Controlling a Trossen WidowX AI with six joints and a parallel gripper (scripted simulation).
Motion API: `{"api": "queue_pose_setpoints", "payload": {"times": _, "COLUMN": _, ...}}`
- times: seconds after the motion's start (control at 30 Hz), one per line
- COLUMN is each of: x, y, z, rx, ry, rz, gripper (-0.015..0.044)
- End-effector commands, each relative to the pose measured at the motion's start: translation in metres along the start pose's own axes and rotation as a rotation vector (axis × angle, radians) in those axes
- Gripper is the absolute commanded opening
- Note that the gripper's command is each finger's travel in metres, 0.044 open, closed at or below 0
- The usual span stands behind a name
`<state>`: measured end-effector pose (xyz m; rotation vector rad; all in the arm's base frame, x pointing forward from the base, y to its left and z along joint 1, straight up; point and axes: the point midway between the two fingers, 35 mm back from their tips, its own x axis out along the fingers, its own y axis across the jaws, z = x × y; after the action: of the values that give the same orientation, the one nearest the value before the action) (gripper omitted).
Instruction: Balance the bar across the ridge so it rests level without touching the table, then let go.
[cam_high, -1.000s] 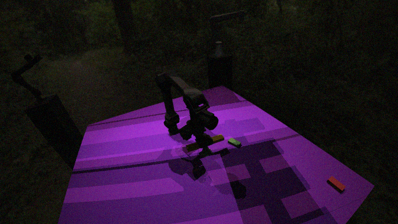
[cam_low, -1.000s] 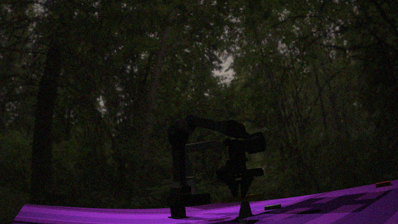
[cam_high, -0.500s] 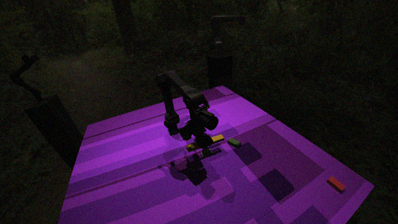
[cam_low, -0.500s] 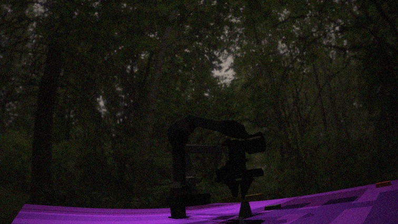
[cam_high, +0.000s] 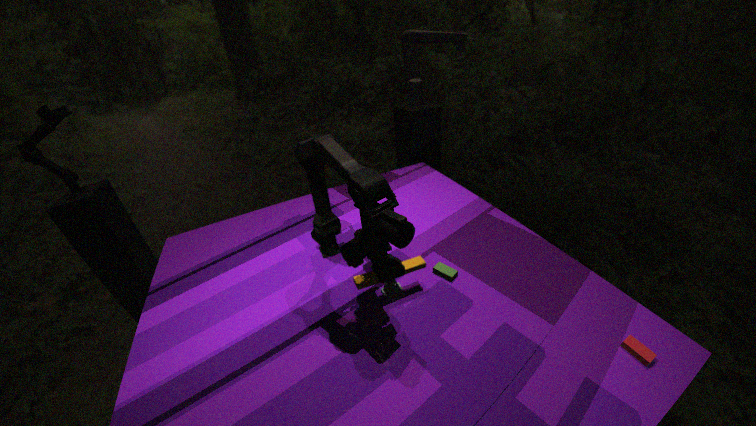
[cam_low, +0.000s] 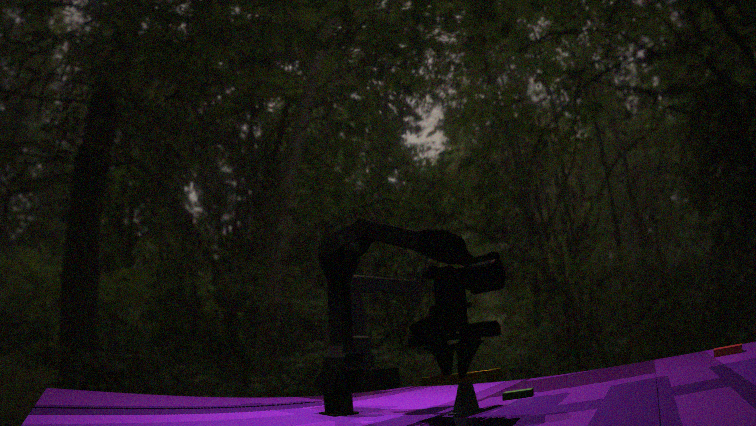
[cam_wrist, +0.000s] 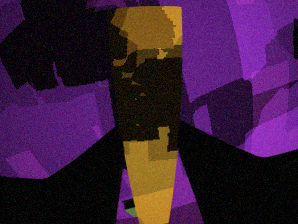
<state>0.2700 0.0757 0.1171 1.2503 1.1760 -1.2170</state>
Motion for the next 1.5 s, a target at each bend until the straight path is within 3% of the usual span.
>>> {"api": "queue_pose_setpoints", "payload": {"times": 0.0, "x": 0.0008, "y": 0.0, "z": -0.0008, "rx": 0.003, "ry": 0.004, "rz": -0.001, "gripper": 0.0}}
{"api": "queue_pose_setpoints", "payload": {"times": 1.47, "x": 0.0045, "y": -0.0005, "z": -0.0004, "rx": 0.003, "ry": 0.004, "rz": -0.001, "gripper": 0.0}}
